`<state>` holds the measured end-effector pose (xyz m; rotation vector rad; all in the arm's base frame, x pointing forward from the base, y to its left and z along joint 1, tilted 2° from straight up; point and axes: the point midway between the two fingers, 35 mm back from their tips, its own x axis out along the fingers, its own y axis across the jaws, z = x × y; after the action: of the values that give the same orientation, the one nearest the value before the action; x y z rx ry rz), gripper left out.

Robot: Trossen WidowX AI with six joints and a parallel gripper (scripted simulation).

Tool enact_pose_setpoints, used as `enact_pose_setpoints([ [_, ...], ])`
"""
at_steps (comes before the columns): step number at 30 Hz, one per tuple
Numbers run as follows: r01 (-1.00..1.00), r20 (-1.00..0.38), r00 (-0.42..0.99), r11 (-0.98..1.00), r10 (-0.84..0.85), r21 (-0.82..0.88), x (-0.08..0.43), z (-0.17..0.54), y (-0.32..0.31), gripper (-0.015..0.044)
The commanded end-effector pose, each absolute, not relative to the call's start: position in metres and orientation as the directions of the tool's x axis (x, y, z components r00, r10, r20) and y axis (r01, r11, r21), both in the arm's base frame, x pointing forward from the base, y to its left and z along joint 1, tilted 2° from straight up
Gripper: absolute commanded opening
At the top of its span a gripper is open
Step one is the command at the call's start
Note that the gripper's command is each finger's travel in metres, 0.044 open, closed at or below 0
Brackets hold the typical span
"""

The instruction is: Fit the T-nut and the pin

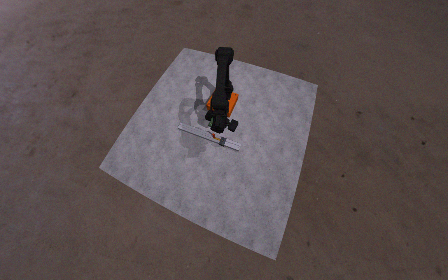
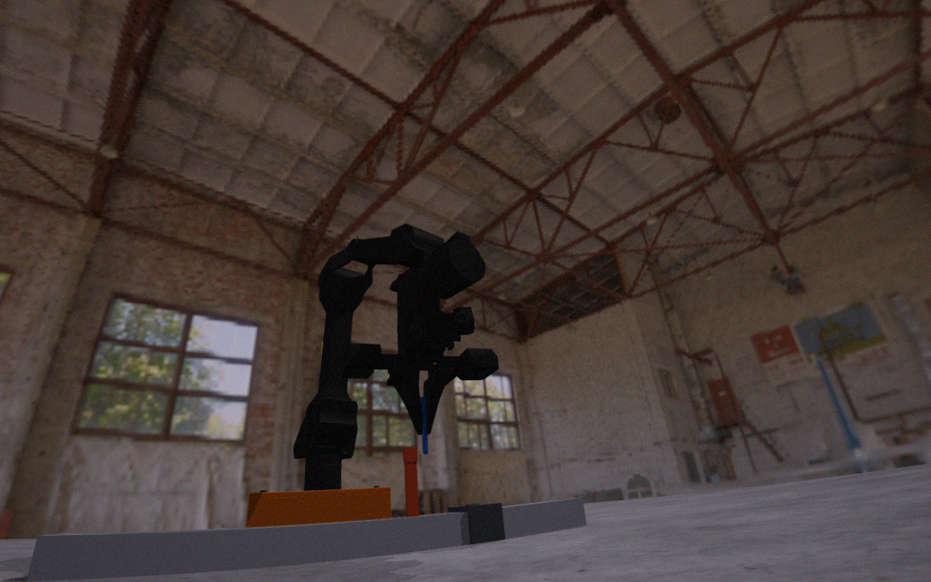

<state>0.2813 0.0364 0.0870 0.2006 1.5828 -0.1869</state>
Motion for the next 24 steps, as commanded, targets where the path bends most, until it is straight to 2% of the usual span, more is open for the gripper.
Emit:
enact_pose_setpoints([
  [1,0.236,-0.999,-0.032,0.972,0.016,0.008,0.295,0.085,0.040,-0.0150],
  [18,0.217,-0.999,-0.045,0.976,0.021,0.011,0.347,0.076,0.054,-0.0150],
  [24,0.217,-0.999,-0.046,0.976,0.021,0.011,0.347,0.067,0.055,-0.0150],
])
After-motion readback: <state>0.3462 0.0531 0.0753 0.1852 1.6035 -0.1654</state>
